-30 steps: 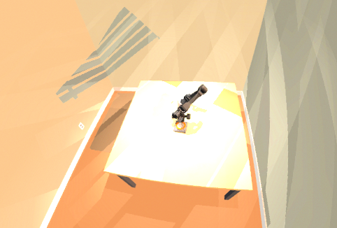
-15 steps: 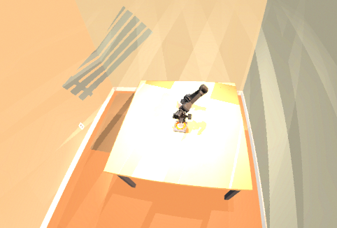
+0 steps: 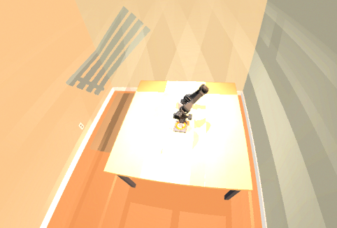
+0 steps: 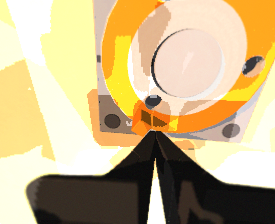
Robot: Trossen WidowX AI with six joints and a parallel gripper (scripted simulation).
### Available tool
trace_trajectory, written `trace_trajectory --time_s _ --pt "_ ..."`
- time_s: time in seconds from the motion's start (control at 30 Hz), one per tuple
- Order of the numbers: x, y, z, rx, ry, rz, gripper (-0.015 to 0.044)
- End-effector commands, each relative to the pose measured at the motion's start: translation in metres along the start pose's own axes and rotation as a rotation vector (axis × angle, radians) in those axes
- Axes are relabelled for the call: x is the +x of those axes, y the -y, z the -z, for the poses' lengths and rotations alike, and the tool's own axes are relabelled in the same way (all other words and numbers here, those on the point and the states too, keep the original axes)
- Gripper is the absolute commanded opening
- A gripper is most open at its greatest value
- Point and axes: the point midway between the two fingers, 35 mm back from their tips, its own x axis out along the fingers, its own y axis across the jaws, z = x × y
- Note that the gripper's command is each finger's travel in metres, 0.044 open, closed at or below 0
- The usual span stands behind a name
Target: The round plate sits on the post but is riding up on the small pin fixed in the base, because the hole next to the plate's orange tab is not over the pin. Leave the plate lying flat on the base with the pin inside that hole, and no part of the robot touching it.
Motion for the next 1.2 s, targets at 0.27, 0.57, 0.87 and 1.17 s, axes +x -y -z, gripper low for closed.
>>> trace_trajectory --time_s 0.27,0.57,0.87,1.17 --pt "0.000 -0.013 -0.010 -0.013 0.010 -0.025 0.0000" --pt "0.000 -0.015 -0.011 -0.013 0.010 -0.025 0.0000" --pt "0.000 -0.019 -0.015 -0.013 0.010 -0.026 0.0000" --pt "0.000 -0.020 -0.016 -0.013 0.010 -0.026 0.0000"
